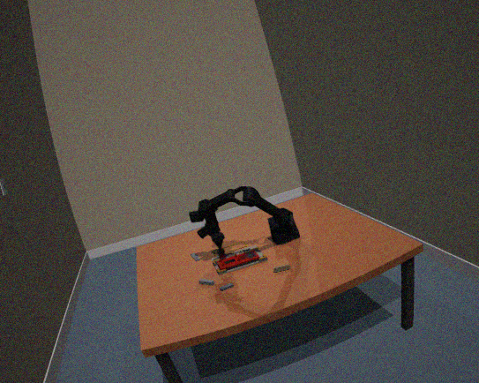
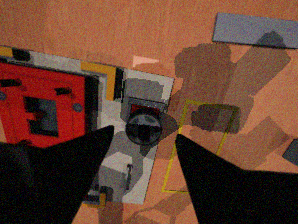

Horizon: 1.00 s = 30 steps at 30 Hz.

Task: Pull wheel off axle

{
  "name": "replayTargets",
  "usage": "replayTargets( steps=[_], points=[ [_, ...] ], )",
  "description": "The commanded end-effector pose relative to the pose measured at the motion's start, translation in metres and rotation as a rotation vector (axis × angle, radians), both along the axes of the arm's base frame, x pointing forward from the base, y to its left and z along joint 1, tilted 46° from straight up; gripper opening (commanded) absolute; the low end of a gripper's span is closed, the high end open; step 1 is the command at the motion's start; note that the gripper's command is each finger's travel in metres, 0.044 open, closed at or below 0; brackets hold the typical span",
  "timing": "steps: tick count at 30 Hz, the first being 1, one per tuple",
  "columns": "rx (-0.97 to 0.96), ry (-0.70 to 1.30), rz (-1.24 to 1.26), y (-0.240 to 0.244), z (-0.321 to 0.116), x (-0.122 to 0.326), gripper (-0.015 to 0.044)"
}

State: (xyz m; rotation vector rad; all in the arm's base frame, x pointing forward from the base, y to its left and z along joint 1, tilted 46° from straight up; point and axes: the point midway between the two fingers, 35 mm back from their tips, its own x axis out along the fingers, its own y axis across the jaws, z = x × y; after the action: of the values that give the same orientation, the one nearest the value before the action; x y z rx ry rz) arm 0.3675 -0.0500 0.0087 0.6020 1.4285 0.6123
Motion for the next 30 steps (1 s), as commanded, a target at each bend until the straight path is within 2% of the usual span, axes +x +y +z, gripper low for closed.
replayTargets(
  steps=[1,5,8,17,23,30],
  points=[
    [0.006,0.003,-0.003,0.0174,-0.0156,-0.0018,0.0300],
    [0.006,0.003,-0.003,0.0196,-0.0176,-0.0023,0.0300],
    [0.005,0.008,0.012,0.0192,-0.0145,-0.0028,0.0221],
    [0.005,0.008,0.012,0.0192,-0.0145,-0.0028,0.0161],
    [0.005,0.008,0.011,0.0184,-0.0137,-0.0028,0.0004],
    [0.005,0.007,0.010,0.0167,-0.0122,-0.0028,0.0000]
  ],
)
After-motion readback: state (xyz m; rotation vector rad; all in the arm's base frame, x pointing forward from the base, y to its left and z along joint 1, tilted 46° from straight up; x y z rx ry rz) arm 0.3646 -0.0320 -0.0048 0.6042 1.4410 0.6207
